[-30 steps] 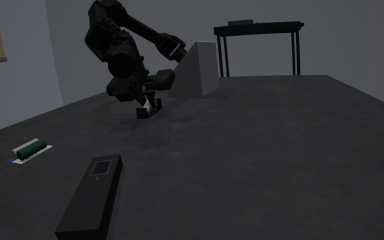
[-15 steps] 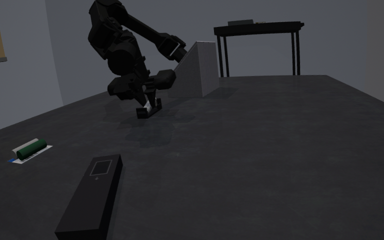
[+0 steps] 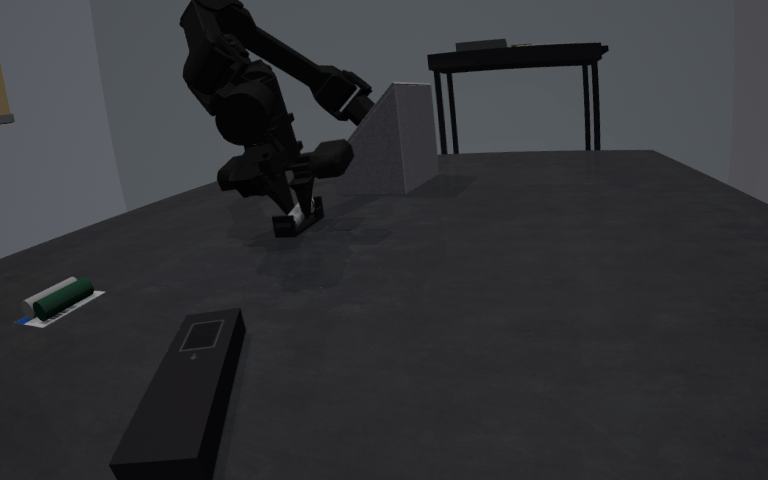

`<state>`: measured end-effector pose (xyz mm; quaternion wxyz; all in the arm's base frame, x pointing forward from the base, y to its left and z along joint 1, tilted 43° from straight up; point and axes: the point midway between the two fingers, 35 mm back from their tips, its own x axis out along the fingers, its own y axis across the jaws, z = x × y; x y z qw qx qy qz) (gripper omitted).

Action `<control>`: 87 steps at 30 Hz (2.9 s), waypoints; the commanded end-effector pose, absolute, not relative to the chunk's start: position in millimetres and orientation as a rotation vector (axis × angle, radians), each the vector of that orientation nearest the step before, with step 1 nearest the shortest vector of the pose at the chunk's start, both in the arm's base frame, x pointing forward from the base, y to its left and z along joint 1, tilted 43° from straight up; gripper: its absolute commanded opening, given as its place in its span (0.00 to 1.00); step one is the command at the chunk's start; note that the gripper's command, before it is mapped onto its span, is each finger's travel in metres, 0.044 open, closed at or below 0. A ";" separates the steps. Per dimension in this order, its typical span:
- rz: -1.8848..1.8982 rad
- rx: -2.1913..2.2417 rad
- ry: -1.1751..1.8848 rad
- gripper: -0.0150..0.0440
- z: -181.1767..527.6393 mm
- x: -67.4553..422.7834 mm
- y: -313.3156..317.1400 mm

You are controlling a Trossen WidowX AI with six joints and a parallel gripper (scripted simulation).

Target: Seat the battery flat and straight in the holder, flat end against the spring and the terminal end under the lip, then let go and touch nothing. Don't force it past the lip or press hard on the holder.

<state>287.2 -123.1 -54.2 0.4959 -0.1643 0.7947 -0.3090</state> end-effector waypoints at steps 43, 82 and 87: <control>-0.670 -0.441 1.730 0.37 -55.5 281.4 -127.7; -0.634 -0.449 1.661 0.37 -53.4 264.9 -126.7; -0.633 -0.448 1.662 0.37 -53.1 265.0 -126.6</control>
